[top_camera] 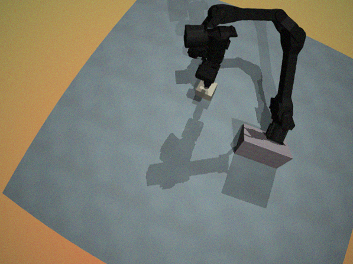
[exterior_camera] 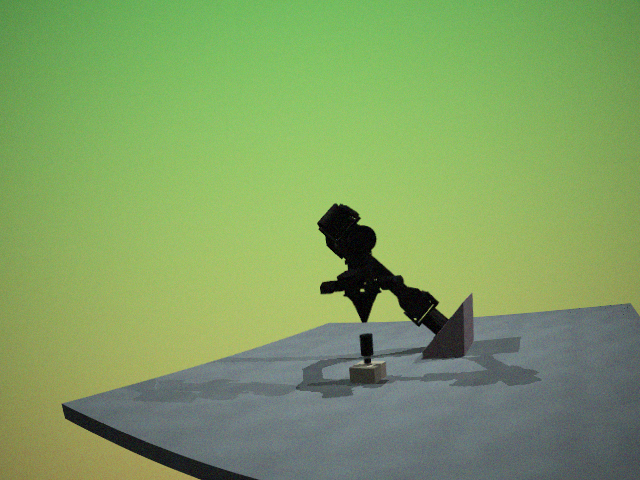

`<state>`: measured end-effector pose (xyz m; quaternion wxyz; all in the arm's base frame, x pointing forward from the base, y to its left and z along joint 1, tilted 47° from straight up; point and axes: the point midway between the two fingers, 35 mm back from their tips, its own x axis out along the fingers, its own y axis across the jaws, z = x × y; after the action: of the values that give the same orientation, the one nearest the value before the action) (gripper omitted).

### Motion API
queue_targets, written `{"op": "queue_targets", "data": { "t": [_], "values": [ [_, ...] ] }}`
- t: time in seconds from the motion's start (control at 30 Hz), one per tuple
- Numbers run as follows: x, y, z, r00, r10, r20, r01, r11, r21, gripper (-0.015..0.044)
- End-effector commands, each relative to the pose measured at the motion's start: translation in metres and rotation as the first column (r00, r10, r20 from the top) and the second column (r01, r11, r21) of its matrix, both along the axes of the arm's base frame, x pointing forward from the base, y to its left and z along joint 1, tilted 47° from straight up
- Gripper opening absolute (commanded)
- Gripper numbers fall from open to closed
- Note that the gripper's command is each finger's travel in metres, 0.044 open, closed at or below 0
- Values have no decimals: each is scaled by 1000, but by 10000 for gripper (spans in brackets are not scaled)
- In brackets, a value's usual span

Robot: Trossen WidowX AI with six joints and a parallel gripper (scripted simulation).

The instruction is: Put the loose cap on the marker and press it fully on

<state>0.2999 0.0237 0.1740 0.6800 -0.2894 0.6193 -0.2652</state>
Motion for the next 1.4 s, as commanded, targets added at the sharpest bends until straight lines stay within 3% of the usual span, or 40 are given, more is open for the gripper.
{"op": "queue_targets", "data": {
  "t": [0.0, 1.03, 1.27, 1.37],
  "values": [
    [0, 0, -1, 1000, -8, -1, 8, 1000, 2, 0],
    [4, -30, -29, 998, -64, 12, 64, 998, -8, 0],
    [3, -22, -23, 998, -54, 18, 54, 999, 1, 0],
    [1, 8, 5, 997, 48, 54, -50, 998, 34, 0]
  ]
}}
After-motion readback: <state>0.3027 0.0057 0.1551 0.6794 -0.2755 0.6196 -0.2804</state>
